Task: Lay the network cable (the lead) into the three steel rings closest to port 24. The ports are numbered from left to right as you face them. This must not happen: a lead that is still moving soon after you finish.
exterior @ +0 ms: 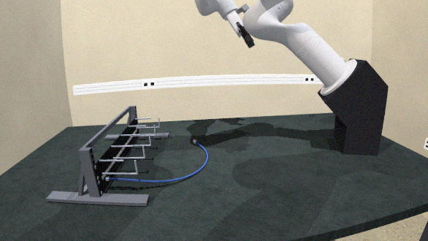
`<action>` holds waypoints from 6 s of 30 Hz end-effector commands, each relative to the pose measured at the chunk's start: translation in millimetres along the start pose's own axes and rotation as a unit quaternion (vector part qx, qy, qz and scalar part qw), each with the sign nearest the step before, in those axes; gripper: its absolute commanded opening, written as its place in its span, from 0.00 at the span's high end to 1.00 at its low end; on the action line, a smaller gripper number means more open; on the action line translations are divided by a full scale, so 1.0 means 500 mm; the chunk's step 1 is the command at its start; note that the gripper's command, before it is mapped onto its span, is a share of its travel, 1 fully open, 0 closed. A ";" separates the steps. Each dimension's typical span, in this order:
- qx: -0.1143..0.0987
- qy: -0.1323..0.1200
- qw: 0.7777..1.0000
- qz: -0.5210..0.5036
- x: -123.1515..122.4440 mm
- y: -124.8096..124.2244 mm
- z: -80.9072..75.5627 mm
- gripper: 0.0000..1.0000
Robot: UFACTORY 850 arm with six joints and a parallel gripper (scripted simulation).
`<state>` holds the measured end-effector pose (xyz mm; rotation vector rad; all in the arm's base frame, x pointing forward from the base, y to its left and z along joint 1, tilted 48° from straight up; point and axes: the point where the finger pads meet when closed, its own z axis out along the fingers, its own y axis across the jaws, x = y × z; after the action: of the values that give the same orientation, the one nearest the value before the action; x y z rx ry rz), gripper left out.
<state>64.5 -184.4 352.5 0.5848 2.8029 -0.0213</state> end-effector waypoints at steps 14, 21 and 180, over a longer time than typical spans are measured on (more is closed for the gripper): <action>0.000 0.000 1.000 0.000 0.000 0.000 -0.001 0.00; 0.001 0.000 1.000 -0.003 -0.002 0.001 0.000 0.00; 0.265 -0.096 0.550 -0.786 -0.495 0.525 0.300 1.00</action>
<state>425.3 -50.5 286.2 -1.8076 1.9897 -1.1449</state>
